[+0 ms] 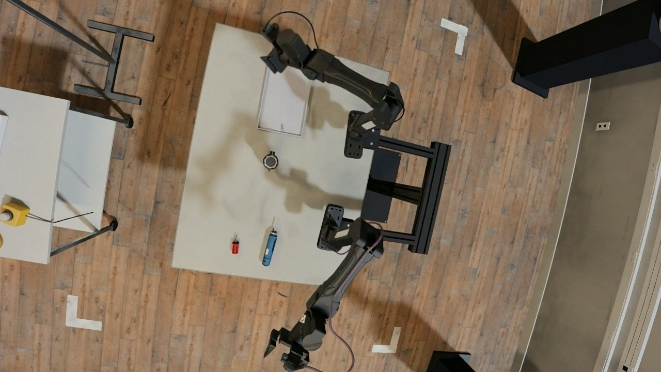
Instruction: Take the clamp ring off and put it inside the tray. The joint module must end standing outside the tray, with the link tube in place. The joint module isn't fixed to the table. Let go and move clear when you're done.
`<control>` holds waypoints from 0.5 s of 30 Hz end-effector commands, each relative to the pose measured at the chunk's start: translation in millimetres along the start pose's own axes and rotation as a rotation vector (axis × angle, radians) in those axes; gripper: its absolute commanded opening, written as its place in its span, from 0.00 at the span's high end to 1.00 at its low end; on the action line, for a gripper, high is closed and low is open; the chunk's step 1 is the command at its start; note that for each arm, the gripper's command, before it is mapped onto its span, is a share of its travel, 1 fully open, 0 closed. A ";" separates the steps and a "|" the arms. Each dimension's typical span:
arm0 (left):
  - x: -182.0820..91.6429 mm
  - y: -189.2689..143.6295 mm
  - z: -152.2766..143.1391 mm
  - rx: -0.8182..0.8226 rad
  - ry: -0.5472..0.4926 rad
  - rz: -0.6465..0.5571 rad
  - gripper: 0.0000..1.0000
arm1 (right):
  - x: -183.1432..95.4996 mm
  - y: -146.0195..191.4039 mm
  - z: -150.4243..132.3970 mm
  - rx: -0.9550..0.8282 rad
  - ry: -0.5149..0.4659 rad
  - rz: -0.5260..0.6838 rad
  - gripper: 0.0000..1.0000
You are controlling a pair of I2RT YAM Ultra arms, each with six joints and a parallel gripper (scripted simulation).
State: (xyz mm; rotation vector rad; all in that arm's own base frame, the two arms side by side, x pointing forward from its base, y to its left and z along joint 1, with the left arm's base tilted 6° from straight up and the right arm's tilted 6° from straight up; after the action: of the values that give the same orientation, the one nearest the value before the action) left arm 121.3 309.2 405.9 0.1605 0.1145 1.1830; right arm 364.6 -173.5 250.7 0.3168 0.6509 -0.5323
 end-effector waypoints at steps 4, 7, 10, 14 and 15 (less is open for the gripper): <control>-2.0 3.2 6.1 -0.011 -0.019 0.017 0.00 | 8.9 53.6 -22.5 -0.094 0.119 0.070 0.20; -2.0 3.2 6.1 -0.011 -0.019 0.017 0.00 | 15.4 76.8 -37.1 -0.138 0.179 0.101 0.20; -2.0 3.2 6.1 -0.011 -0.019 0.017 0.00 | 17.6 84.7 -42.0 -0.153 0.200 0.112 0.20; -2.0 3.2 6.1 -0.011 -0.019 0.017 0.00 | 5.9 90.7 -39.3 -0.169 0.182 0.123 0.20; -2.0 3.2 6.1 -0.011 -0.019 0.017 0.00 | 17.6 97.2 -54.1 -0.194 0.235 0.120 0.20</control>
State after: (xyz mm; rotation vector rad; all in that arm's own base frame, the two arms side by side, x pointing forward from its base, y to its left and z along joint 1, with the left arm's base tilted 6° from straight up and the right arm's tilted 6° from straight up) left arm 121.3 309.2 405.9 0.1605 0.1145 1.1830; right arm 398.5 -90.0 203.3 0.2538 0.8873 -0.3394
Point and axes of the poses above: on each arm, the point where the finger pads meet when closed, its own x axis out along the fingers, its own y axis across the jaws, z = x × y, the point moved 5 cm from there along -x, back along the fingers, and after that the axes turned 10 degrees about x, right-handed, at the moved point
